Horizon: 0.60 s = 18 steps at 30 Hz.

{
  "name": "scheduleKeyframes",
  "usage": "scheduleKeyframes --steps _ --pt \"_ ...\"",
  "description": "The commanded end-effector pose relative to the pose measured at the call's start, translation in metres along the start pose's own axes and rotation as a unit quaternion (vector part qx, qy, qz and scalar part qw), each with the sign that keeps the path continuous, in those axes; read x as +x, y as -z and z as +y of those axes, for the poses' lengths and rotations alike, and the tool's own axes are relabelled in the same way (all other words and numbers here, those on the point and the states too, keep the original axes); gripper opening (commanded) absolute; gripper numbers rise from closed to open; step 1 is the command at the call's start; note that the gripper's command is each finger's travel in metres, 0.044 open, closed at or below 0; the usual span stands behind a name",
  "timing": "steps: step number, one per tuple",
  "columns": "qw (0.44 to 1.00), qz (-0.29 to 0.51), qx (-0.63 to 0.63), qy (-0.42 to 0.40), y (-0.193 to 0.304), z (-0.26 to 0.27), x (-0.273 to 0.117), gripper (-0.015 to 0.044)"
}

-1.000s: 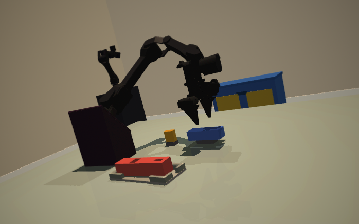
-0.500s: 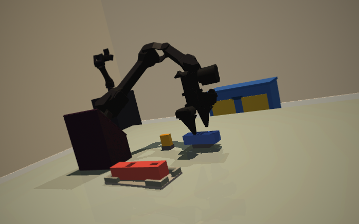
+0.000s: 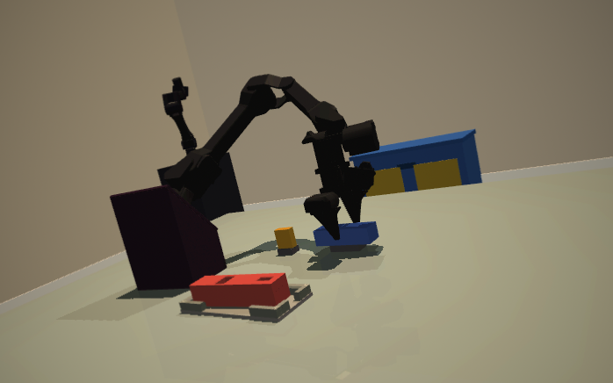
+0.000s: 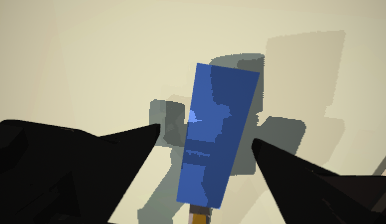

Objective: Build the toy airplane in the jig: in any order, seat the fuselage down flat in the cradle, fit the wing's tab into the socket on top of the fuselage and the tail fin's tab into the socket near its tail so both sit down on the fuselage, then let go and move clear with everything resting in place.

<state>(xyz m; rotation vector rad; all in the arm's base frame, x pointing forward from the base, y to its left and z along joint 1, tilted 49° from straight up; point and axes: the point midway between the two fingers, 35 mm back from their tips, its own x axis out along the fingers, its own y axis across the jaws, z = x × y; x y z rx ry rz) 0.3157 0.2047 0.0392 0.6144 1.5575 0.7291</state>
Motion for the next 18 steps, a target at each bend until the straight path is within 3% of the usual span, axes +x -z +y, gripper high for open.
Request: scheduleKeyframes --steps 1,6,15,18 --pt "1.0 0.007 0.009 0.002 0.0041 -0.0039 0.0106 0.044" --pt "1.0 0.007 0.009 0.001 0.0043 -0.0038 0.0129 0.044" --pt "1.0 0.007 0.009 0.001 0.0043 -0.0038 0.0129 0.0204" --pt "1.0 0.007 0.009 0.001 0.0043 -0.0038 0.0129 0.0184"
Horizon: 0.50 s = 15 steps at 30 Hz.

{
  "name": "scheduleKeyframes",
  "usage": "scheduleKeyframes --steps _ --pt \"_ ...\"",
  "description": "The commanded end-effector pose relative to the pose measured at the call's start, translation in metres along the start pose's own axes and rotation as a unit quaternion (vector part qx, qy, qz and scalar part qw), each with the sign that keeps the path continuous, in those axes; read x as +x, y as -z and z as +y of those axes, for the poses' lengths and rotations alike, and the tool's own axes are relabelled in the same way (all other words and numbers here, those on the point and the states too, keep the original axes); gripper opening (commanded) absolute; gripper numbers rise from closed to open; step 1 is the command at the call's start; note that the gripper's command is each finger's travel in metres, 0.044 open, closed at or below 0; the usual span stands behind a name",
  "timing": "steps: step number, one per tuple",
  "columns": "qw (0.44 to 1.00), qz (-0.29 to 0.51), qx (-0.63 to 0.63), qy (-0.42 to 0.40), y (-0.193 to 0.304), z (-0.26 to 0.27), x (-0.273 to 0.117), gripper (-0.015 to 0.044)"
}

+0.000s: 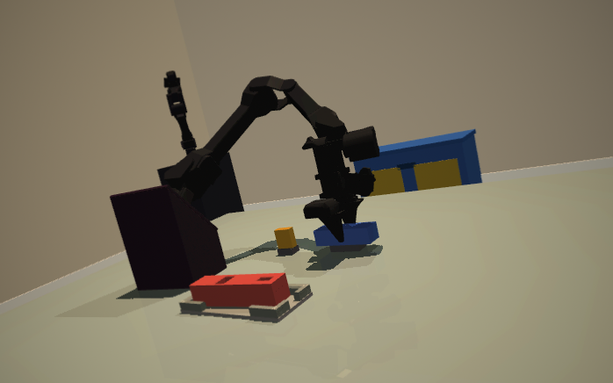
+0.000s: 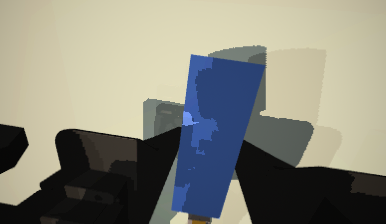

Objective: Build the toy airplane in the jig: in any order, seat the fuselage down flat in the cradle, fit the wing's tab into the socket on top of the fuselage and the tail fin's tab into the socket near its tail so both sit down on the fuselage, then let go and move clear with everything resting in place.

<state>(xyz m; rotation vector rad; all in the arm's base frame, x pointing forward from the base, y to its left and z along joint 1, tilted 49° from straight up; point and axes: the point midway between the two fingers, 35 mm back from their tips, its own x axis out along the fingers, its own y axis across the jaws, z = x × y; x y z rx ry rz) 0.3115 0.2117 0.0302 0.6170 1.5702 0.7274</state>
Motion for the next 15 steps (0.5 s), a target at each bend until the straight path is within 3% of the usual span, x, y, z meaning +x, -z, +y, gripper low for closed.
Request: scheduleKeyframes --steps 1,5,11,15 --pt "1.0 0.002 0.005 0.001 0.001 -0.002 0.001 0.0177" --pt "1.0 0.002 0.005 0.001 0.001 -0.002 0.001 0.015" --pt "1.0 0.001 0.005 0.003 -0.001 -0.002 -0.009 0.0" --pt "1.0 0.001 0.005 0.005 -0.003 -0.003 -0.021 0.0"
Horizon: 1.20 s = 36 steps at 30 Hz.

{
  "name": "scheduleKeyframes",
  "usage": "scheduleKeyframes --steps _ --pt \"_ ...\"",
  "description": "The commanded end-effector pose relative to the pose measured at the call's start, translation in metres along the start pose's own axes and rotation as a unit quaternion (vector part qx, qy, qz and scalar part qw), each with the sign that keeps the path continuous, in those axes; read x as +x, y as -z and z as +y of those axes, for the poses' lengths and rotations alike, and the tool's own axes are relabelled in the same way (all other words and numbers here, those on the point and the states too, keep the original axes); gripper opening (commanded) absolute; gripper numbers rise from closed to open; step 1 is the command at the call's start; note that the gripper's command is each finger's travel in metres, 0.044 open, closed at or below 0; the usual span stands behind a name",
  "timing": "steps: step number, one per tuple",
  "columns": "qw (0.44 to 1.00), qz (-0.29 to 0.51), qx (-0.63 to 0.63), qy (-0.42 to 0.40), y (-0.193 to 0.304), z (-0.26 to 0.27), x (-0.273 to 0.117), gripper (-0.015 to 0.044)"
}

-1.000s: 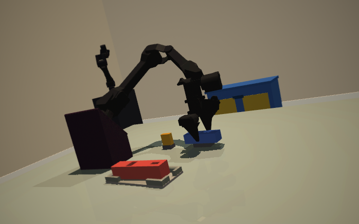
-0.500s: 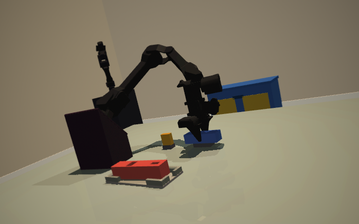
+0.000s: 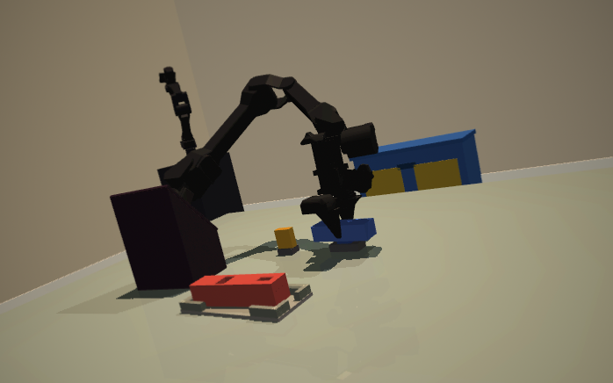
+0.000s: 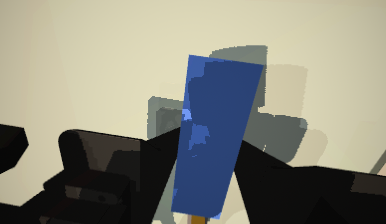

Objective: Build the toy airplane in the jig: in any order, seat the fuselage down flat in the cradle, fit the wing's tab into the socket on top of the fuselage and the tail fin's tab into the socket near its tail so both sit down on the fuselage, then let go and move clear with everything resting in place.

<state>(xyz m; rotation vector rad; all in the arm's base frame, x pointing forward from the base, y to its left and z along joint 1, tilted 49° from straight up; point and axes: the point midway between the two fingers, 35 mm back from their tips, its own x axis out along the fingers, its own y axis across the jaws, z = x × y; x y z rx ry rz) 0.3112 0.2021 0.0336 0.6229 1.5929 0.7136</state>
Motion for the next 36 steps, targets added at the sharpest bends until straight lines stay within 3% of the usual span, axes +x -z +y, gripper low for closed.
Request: scheduleKeyframes --steps 1,36 --pt "1.0 -0.006 -0.005 0.002 -0.005 0.0 -0.014 0.0" --pt "1.0 -0.005 -0.005 0.001 0.0 0.001 -0.116 0.0"
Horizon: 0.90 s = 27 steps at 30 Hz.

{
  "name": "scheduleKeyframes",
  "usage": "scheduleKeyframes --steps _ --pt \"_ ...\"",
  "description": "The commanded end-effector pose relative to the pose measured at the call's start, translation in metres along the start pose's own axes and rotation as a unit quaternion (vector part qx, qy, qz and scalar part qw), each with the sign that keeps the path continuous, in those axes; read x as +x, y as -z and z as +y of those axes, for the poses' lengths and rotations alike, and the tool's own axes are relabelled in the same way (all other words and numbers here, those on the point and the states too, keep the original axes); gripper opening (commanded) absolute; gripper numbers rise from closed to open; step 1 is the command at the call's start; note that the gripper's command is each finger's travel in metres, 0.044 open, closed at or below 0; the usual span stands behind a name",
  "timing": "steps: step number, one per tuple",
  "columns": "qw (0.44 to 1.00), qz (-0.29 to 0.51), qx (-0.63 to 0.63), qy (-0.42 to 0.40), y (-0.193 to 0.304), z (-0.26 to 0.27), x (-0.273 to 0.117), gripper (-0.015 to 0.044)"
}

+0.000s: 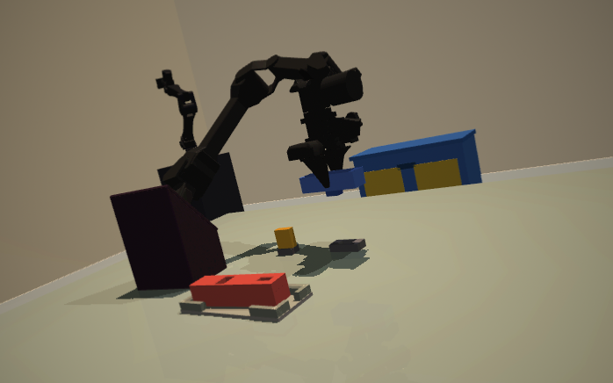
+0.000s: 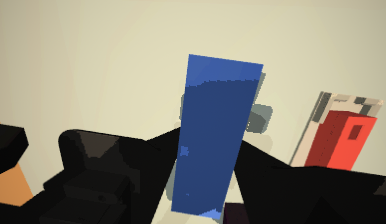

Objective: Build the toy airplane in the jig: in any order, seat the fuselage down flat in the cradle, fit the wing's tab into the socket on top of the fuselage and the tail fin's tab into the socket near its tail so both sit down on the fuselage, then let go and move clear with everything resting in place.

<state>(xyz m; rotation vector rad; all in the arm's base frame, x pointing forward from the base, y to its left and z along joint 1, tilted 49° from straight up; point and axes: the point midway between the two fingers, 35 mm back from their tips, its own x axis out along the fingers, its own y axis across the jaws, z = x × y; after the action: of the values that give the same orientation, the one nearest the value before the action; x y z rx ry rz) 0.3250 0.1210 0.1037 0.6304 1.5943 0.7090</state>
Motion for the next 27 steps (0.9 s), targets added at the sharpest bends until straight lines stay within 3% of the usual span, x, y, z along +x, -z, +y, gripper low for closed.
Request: scheduleKeyframes --steps 1,27 --pt "1.0 -0.004 -0.008 0.002 0.0 0.003 -0.008 0.0" --pt "0.988 -0.013 0.151 0.015 -0.004 -0.067 -0.004 0.0"
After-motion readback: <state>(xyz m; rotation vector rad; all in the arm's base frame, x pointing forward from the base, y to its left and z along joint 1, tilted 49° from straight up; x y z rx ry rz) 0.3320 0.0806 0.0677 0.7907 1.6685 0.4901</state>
